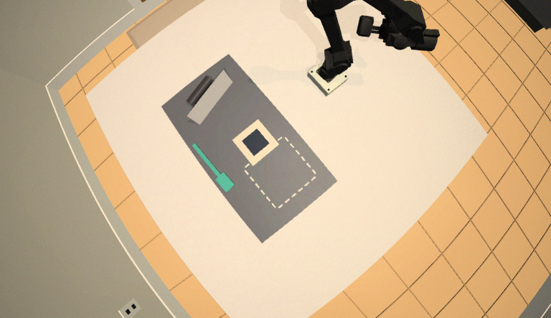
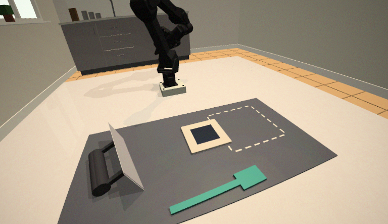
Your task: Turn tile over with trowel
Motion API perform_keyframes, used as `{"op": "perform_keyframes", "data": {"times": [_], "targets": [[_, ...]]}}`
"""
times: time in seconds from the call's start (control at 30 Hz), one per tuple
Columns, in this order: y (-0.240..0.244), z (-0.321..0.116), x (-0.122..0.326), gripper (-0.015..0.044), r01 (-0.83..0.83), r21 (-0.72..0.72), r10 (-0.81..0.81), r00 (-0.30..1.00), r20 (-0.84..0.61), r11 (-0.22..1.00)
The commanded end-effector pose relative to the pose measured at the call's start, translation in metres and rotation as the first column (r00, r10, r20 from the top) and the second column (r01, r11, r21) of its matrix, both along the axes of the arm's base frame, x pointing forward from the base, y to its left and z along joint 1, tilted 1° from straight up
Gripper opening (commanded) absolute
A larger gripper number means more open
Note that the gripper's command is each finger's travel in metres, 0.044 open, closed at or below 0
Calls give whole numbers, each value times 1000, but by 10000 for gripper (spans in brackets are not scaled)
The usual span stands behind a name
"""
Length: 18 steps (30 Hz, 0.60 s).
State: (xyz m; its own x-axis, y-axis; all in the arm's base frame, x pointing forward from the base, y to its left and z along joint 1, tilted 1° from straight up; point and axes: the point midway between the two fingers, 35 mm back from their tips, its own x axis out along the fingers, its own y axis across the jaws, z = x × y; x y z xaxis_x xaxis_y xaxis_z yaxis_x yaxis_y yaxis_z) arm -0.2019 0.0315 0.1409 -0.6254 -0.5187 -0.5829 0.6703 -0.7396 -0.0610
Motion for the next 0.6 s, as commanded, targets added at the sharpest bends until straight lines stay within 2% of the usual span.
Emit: {"op": "perform_keyframes", "data": {"times": [0.0, 0.33, 0.57], "targets": [[1, 0, 0, 374, 5, -1, -5, 1000, 2, 1000], [51, 2, 6, 111, 266, -29, -262, 959, 108, 963], [85, 5, 18, 100, 445, -39, -432, 884, 179, 895]]}}
